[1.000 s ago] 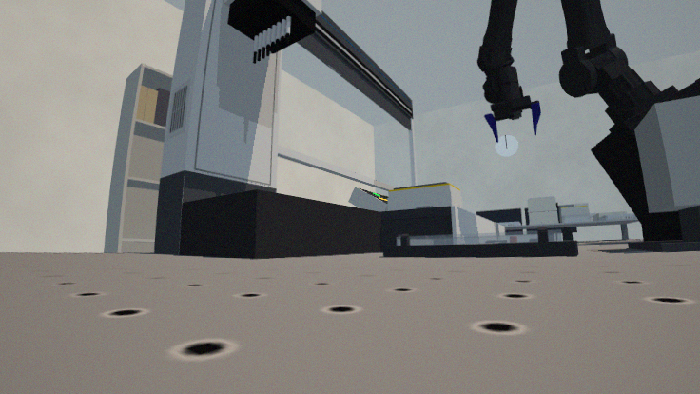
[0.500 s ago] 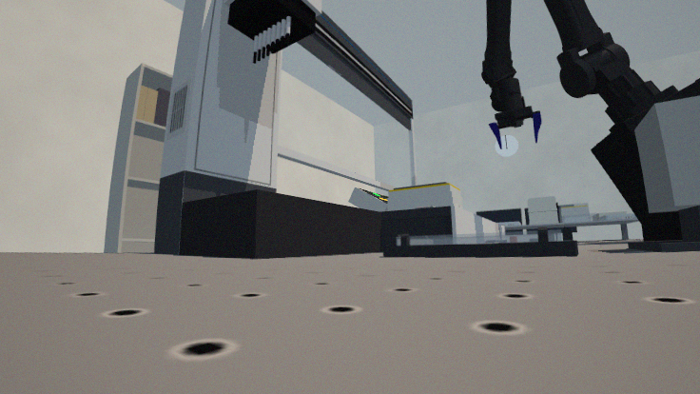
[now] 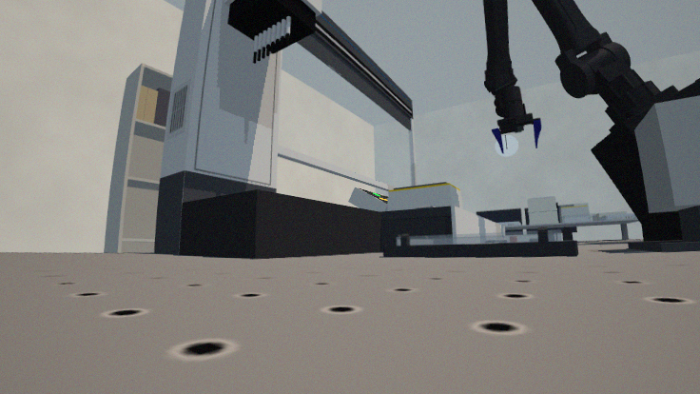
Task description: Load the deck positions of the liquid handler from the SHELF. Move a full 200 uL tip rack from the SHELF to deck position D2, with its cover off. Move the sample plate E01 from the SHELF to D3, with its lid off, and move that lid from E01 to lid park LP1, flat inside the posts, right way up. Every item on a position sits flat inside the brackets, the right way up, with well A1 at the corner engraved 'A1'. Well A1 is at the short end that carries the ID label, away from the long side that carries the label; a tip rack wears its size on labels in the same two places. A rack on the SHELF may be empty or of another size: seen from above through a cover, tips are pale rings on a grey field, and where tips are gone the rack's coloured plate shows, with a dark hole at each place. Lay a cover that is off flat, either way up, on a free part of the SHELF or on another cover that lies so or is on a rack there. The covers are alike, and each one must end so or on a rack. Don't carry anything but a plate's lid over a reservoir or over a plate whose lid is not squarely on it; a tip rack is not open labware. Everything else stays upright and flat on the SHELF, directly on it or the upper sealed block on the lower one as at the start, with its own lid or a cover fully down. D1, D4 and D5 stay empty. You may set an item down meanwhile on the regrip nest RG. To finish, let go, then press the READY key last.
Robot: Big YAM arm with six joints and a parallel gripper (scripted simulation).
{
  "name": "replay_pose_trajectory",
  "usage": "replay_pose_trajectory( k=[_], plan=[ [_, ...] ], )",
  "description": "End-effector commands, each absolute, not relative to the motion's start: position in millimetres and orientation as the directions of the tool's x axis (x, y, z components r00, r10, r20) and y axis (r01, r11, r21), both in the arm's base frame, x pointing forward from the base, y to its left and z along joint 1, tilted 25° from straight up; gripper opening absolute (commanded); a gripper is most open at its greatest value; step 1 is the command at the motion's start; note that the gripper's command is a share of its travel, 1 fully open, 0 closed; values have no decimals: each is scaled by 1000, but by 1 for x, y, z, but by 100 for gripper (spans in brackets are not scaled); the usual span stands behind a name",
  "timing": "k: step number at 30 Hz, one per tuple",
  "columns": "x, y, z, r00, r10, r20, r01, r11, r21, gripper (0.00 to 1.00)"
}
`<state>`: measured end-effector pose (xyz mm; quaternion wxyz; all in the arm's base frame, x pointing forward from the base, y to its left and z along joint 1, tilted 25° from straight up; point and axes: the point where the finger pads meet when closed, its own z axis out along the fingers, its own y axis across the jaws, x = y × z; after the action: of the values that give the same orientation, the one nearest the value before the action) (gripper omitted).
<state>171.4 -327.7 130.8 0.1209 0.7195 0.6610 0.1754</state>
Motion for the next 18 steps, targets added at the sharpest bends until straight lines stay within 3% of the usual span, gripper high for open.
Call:
replay_pose_trajectory(
  k=[1, 18],
  plan=[
    [179, -339, 157, 34, 999, 15, 900, -38, 434, 100],
    [243, -347, 181, 55, 997, 46, 902, -69, 427, 100]
  ],
)
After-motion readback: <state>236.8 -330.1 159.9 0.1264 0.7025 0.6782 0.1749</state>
